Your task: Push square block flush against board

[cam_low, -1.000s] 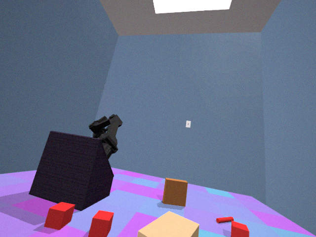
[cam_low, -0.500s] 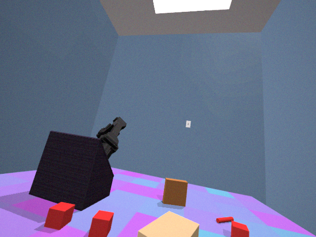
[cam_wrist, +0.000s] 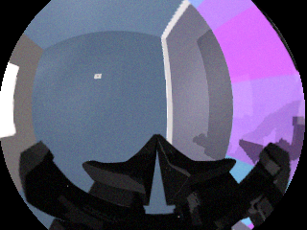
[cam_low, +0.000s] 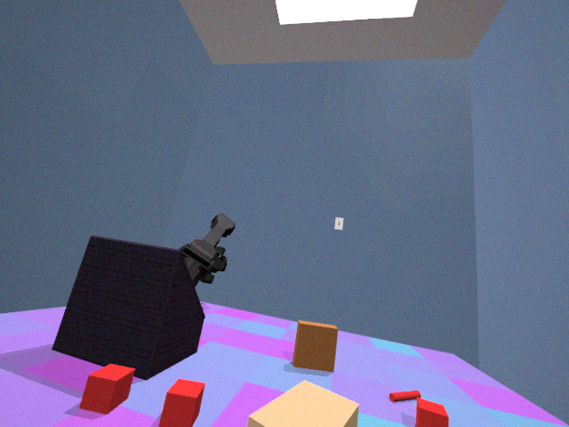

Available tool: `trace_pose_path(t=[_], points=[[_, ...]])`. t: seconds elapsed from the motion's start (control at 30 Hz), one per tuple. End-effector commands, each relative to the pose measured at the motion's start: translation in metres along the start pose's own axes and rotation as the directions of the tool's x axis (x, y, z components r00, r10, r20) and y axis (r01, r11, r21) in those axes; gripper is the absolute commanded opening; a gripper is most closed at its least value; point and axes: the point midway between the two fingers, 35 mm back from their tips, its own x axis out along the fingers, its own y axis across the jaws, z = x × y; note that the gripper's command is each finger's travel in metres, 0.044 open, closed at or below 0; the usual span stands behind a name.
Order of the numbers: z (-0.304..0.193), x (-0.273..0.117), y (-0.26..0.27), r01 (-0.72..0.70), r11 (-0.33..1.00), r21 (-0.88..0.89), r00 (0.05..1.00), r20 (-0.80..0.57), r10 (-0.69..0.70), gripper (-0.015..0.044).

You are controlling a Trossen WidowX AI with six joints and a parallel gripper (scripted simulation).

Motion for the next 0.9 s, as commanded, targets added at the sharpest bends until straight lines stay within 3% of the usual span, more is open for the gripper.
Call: trace_pose_path(t=[0.0,0.4,0.87], points=[[0.025,0.015,-0.006,0.017,0.994,-0.105,1.0,0.016,-0.016,0.0],[0.082,0.047,-0.029,0.073,0.902,-0.425,0.997,0.042,-0.06,0.0],[0.178,0.08,-0.063,0.195,0.603,-0.773,0.978,0.103,-0.184,0.0]])
